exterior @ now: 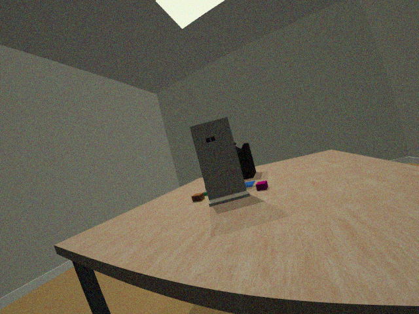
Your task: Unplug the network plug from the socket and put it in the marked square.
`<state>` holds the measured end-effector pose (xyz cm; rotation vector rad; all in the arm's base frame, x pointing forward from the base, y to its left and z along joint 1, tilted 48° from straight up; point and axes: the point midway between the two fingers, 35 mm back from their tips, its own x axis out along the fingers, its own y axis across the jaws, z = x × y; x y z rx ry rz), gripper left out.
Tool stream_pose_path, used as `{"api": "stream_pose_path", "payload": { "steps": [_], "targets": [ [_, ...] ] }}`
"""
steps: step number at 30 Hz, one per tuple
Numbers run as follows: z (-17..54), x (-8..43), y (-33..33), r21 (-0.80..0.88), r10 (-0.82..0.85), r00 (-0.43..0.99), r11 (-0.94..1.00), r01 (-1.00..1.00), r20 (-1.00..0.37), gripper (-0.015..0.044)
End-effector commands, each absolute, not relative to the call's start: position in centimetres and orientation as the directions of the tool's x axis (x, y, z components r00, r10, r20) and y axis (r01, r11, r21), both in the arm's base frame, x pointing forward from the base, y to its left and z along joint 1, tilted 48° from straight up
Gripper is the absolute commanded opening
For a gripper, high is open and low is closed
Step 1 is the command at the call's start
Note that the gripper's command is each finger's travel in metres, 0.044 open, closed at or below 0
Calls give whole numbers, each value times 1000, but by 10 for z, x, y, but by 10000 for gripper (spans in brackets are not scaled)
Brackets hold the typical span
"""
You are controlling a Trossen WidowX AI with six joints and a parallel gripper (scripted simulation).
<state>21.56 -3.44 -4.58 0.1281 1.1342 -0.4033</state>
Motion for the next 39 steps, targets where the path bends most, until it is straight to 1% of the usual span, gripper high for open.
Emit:
{"api": "stream_pose_path", "payload": {
  "steps": [1, 39],
  "targets": [
    [-39, 220, -31, -99, -251, 373, 919, 382, -893, 156],
    [-8, 213, -1, -98, -251, 375, 919, 381, -892, 156]
  ]
}}
